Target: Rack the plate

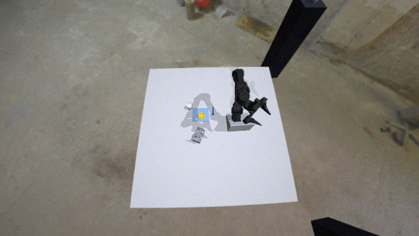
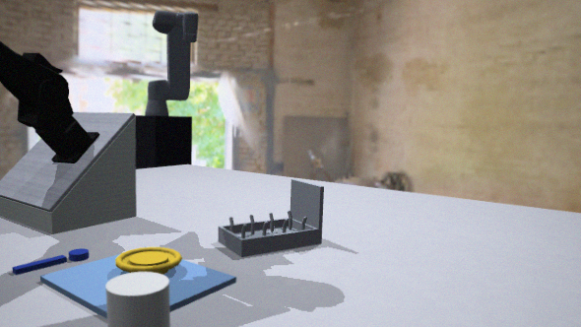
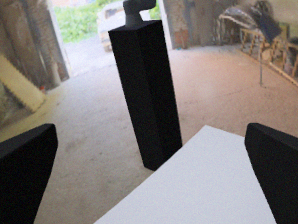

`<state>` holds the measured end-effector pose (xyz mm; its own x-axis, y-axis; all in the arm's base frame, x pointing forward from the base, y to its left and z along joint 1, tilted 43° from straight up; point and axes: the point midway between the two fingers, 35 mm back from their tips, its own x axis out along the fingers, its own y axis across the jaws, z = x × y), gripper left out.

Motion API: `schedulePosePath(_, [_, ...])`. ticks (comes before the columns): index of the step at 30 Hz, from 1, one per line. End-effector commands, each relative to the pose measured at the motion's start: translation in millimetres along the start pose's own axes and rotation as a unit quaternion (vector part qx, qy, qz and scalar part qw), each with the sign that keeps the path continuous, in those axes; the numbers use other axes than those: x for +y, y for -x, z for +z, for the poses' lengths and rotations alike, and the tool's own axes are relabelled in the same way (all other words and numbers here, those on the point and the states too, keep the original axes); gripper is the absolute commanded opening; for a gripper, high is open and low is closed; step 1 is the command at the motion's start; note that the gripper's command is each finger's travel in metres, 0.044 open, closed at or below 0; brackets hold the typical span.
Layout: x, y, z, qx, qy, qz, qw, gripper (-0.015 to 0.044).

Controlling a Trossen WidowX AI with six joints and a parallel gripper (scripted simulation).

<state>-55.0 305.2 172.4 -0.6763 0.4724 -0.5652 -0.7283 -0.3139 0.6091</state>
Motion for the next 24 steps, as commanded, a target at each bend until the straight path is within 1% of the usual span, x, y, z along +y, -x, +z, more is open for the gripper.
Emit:
schedulePosePath(1, [-30, 9, 1, -0.005, -0.039, -0.054, 0.998, 0.04])
schedulePosePath(12, [-113, 49, -10, -0.017, -0.149, -0.205, 0.967, 0.04])
schedulePosePath(24, [-189, 110, -48, -0.017, -0.273, -0.353, 0.895, 0.04])
